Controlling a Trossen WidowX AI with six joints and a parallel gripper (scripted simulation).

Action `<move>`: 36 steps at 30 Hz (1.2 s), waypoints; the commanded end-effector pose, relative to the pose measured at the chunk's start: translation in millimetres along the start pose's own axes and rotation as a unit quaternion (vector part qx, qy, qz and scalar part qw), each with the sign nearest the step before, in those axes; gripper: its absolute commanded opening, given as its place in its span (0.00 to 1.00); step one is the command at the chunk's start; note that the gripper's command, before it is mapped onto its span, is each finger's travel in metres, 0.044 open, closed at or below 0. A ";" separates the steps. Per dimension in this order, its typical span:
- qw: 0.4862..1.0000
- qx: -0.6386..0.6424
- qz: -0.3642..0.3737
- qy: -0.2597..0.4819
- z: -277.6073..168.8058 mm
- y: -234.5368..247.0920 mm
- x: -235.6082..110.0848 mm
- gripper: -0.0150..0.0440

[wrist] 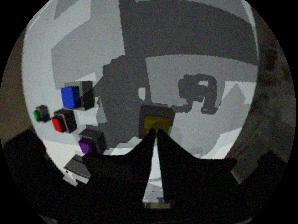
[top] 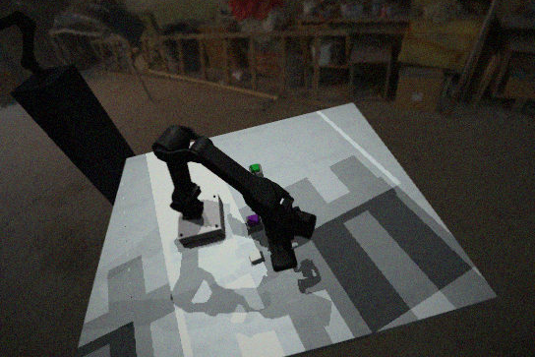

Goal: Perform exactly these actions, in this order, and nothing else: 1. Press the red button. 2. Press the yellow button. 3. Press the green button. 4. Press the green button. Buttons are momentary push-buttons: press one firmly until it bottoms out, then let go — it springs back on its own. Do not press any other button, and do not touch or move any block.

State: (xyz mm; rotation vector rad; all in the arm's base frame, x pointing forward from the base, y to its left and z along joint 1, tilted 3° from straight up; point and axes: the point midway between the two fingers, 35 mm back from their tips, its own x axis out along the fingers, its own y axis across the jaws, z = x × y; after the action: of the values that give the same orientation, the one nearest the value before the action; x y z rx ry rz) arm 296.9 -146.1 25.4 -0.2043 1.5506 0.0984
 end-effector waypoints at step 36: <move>1.000 -0.002 0.000 -0.001 -0.2 -0.2 -88.1 0.29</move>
State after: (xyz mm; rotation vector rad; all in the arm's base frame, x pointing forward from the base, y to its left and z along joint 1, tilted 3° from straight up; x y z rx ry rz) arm 295.1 -142.5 92.9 -0.2052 1.5588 0.1074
